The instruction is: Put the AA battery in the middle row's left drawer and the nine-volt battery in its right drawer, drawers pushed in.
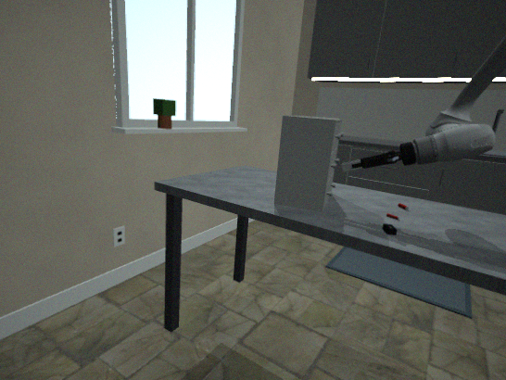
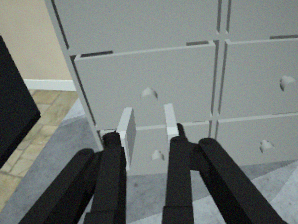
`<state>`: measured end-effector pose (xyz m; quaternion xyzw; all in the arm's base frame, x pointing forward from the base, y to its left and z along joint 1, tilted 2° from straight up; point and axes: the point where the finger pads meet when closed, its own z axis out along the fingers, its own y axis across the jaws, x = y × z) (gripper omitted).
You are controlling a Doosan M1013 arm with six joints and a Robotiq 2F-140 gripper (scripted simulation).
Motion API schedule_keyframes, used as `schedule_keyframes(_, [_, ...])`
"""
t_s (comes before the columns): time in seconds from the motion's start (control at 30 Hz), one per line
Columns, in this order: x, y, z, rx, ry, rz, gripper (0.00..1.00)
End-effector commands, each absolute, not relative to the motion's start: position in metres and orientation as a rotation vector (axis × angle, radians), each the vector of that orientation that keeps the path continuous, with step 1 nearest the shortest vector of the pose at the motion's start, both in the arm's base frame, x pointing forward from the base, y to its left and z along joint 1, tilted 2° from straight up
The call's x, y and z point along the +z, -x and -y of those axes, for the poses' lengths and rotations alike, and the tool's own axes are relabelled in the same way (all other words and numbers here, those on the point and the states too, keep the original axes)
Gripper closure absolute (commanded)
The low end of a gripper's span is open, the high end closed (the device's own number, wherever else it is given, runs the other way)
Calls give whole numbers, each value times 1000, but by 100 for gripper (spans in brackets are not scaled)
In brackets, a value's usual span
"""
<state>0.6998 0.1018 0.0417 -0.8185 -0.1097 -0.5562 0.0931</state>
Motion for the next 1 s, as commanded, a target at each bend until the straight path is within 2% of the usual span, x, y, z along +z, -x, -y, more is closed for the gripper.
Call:
schedule_keyframes(0.0, [42,-700,-102,-1651,2429,326,80])
schedule_keyframes(0.97, [42,-710,-105,-1651,2429,326,80])
